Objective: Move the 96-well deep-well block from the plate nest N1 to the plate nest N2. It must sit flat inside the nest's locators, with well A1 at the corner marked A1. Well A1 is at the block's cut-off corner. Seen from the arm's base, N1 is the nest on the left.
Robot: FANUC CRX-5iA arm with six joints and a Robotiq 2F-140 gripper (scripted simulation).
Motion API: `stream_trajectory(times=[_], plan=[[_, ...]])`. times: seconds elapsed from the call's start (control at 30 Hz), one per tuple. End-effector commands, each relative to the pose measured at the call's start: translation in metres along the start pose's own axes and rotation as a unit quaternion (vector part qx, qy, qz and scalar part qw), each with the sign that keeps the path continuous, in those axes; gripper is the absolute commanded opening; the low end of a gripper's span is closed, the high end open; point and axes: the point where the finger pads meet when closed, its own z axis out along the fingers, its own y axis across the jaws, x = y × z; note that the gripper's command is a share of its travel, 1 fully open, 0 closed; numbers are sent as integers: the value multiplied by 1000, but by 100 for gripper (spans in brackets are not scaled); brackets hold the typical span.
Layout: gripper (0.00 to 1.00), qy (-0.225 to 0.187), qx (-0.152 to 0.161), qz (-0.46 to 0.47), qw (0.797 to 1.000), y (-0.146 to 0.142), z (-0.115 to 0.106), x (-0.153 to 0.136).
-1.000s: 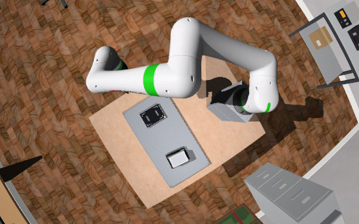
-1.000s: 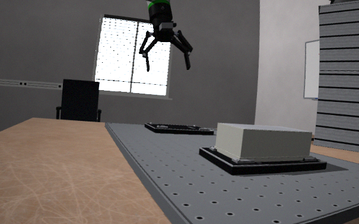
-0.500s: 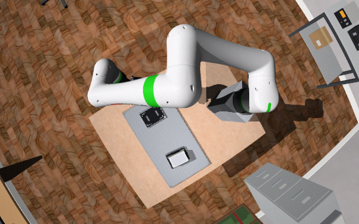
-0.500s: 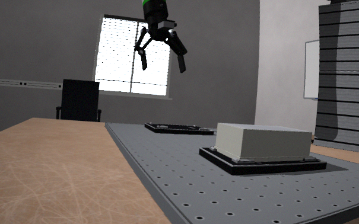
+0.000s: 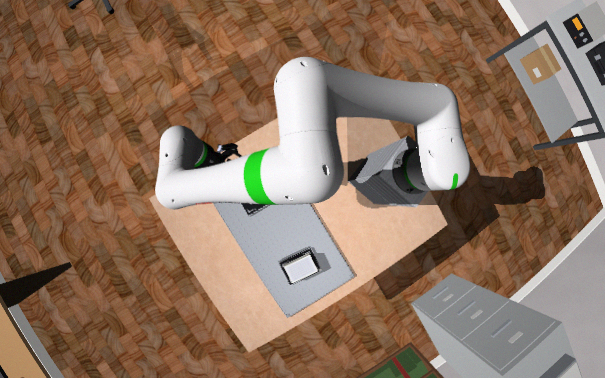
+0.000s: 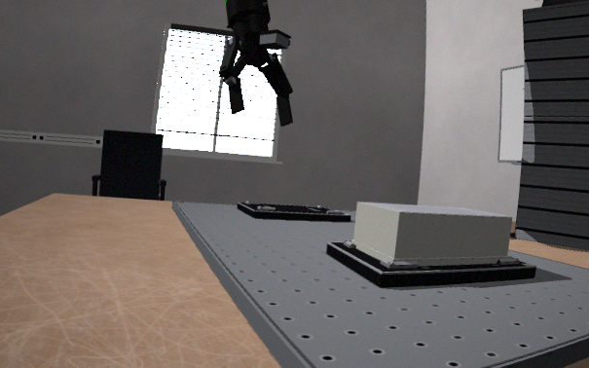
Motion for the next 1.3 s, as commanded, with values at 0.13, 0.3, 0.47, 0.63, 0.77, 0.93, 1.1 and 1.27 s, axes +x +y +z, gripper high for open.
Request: stream_trajectory(times=[0.13, 0.3, 0.47, 0.63, 0.77, 0.93, 1.1, 1.27], plan=[[100, -11, 9, -103, 995, 25, 10, 12], [100, -15, 17, -169, 985, 41, 18, 21], [100, -19, 27, -248, 968, 59, 28, 32], [100, -22, 36, -319, 947, 75, 36, 44], [100, -23, 39, -342, 938, 80, 39, 47], [100, -25, 49, -419, 906, 98, 49, 61], [100, -26, 58, -485, 872, 111, 57, 72], [100, -26, 65, -535, 842, 121, 64, 82]])
